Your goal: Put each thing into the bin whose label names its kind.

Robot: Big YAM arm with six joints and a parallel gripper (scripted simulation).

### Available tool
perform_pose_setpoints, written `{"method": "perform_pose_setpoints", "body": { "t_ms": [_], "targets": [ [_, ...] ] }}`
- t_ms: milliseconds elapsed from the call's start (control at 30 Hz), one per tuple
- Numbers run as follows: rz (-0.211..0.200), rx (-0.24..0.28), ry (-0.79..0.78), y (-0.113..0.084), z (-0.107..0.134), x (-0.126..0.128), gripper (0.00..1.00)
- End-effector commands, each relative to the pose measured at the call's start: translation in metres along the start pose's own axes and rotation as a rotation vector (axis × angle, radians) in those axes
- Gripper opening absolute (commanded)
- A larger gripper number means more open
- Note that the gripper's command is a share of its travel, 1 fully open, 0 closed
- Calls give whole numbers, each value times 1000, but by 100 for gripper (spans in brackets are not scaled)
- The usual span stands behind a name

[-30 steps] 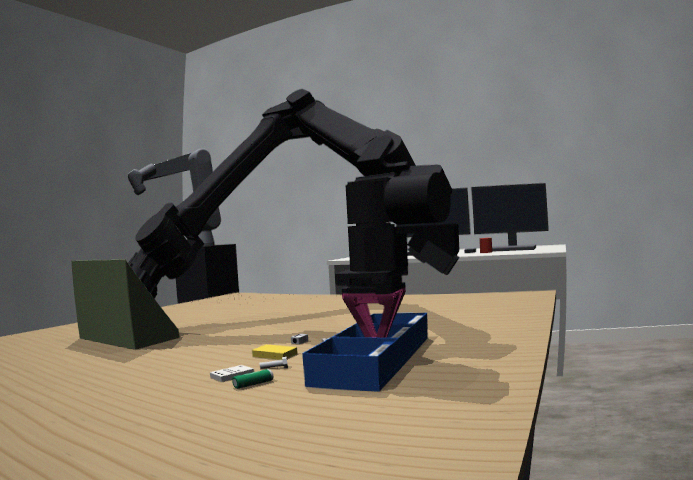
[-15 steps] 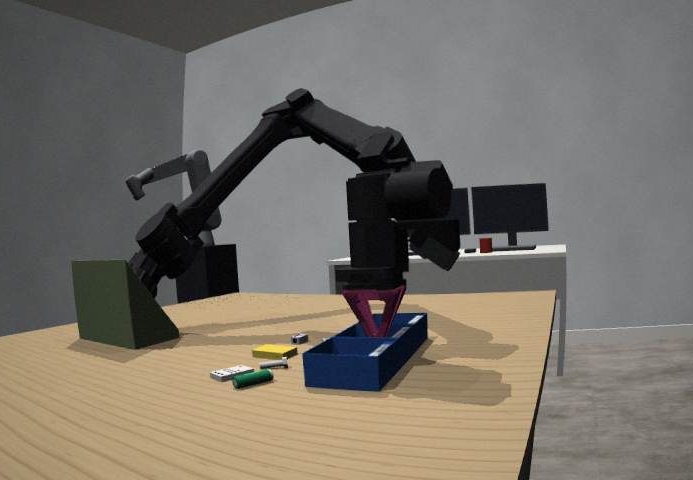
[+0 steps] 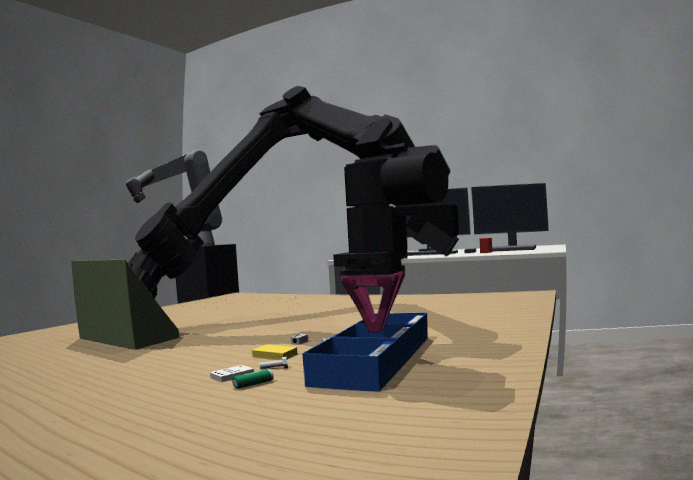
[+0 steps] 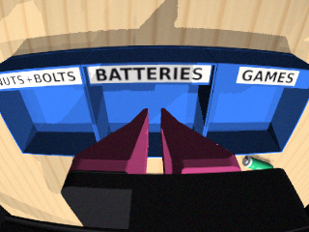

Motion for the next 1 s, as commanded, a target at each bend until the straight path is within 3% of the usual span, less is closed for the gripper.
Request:
{"method": "perform_pose_setpoints", "body": {
  "t_ms": [0, 67, 267, 333, 433, 500, 800, 833, 933, 967],
  "targets": [
    [13, -59, -41, -33, -16, 7, 9],
    [13, -54, -45, -32, -16, 9, 9],
    [17, -59, -42, -59, -15, 7, 9],
    [15, -60, -42, -60, -15, 7, 9],
    [14, -31, -67, -46, -17, 20, 9],
    [6, -12, -47, -38, -9, 15, 9],
    [7, -29, -25, -43, -8, 6, 9],
    [1, -18, -17, -42, 1, 5, 9],
    [7, -29, -25, -43, -8, 6, 9],
    [2, -19, -18, -42, 1, 6, 9]
  ]
}}
Point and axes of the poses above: the point where the finger pads meet when closed, its own y axis out along the fingers, its own x axis across the jaws, z = x × y, the point moved 7 cm from there along -y, back along the fingers, and after that the axes turned 3 degrees about y, right-handed, at the moved point
